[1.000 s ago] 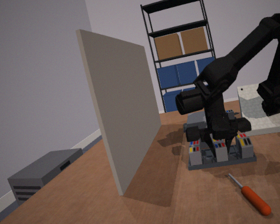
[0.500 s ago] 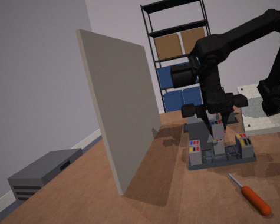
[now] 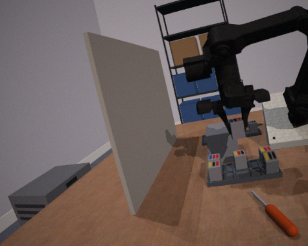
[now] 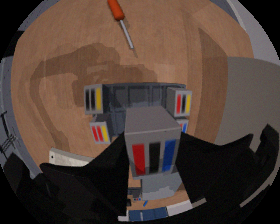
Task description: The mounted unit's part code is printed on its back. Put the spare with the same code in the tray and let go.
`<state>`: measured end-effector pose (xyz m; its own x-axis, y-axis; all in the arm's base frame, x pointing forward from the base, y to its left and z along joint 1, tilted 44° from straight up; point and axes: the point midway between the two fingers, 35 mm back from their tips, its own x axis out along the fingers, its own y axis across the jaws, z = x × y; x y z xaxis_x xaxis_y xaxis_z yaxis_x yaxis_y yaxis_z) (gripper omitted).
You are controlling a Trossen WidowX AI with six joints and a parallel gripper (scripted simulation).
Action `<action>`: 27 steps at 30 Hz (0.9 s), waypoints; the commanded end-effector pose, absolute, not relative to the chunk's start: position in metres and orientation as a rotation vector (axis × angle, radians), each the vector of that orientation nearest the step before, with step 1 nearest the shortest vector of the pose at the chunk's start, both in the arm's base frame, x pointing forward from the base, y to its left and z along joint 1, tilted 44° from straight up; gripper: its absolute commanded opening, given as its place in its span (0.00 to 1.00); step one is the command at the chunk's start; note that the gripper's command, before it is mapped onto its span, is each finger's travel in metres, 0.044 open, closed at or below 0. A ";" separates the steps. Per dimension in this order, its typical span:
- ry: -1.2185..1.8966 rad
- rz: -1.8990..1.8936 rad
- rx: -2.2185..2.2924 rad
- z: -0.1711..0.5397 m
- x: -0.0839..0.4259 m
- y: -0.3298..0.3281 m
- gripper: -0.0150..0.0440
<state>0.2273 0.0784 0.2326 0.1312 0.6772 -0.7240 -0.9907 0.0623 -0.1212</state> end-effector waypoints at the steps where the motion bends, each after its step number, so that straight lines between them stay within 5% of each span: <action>1: 0.550 1.366 -0.703 0.247 0.226 0.068 0.25; 27: 0.587 1.337 -0.738 0.210 0.290 -0.001 0.25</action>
<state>0.2795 0.0109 0.2153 0.1446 0.6527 -0.7437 -0.9891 0.0753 -0.1262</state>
